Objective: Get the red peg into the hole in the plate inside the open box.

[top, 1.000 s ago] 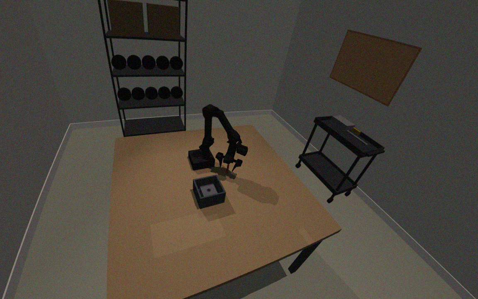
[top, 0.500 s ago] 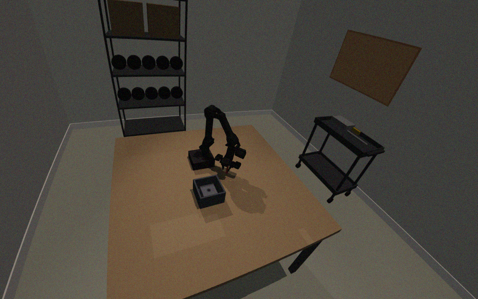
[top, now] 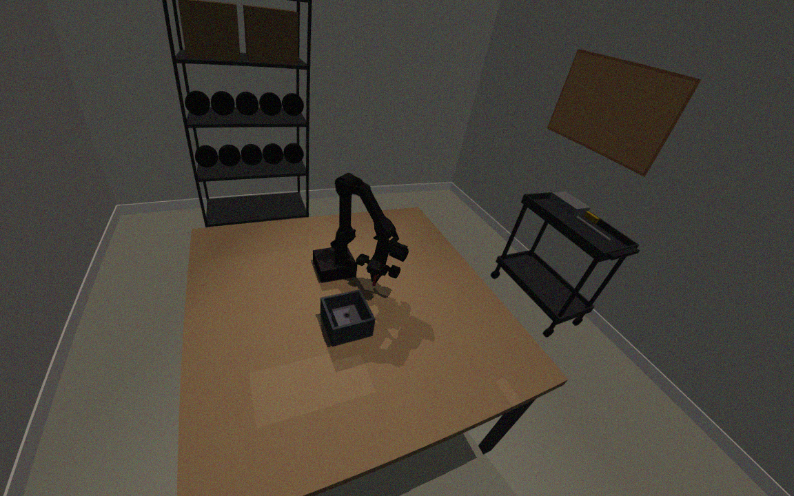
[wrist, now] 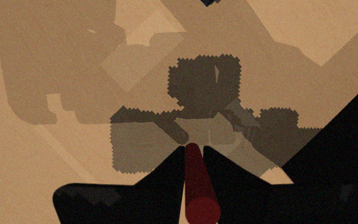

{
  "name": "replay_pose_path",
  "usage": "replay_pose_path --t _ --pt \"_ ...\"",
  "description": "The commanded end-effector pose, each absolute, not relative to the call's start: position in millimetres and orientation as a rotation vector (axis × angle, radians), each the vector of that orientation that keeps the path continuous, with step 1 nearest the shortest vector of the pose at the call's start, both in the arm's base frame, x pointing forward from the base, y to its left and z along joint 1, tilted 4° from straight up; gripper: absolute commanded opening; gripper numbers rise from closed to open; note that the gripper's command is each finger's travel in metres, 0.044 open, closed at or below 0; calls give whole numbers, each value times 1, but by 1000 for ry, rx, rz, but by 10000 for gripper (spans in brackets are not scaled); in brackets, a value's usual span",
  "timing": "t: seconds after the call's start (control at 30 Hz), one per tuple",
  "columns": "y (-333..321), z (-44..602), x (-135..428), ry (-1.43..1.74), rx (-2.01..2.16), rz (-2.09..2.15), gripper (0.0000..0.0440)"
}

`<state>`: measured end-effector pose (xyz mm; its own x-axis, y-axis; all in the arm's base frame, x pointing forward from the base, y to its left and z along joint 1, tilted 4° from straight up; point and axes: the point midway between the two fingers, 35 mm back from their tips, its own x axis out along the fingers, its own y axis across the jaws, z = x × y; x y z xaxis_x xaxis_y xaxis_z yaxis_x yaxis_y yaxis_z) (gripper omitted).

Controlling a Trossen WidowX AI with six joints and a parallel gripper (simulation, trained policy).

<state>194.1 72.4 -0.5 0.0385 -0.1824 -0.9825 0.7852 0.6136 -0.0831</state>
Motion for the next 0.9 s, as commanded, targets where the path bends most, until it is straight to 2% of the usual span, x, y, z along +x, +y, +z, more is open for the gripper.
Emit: replay_pose_path --t 0.0,0.87 --pt "68 13 202 1302 543 -784 0" --pt "13 102 260 1165 438 -749 0"
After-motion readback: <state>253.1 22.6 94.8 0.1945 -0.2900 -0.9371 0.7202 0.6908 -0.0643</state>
